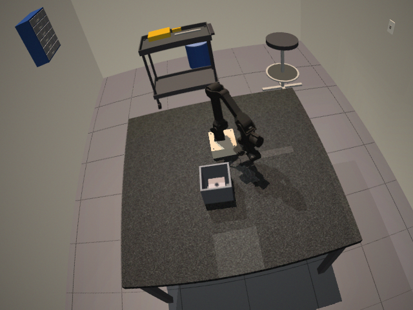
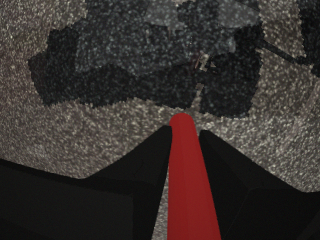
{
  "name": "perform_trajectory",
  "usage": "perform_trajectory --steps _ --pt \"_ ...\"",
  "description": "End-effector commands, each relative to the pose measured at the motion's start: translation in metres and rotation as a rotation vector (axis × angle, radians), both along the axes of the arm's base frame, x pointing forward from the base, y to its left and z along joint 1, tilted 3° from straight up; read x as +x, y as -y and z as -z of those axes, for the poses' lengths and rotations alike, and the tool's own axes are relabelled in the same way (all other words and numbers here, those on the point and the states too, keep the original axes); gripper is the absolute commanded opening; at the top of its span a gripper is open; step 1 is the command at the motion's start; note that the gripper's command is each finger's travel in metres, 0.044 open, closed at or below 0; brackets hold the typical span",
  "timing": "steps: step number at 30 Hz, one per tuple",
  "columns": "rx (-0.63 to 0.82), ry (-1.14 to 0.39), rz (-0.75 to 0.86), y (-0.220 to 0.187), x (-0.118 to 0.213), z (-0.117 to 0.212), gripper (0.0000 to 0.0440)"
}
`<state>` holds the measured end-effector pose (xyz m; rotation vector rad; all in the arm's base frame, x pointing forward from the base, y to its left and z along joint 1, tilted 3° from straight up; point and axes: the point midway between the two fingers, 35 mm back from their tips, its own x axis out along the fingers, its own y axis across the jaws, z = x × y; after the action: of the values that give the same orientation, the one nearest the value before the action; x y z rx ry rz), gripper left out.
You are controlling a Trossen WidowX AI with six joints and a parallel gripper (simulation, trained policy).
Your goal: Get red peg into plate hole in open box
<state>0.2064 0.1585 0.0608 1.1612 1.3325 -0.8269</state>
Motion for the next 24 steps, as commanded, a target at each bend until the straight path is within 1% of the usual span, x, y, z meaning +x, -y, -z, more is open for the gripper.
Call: perform_trajectory --steps 1,8,15,24 --pt "0.016 0.041 -0.01 0.0 0.009 -0.018 0.0" --pt "0.018 0.116 -0.018 0.01 0.025 -0.049 0.0" --pt "-0.007 0.171 -0.012 0.03 0.04 -0.076 0.0" --pt "-0.063 0.205 0.014 0.062 0.056 -0.094 0.0"
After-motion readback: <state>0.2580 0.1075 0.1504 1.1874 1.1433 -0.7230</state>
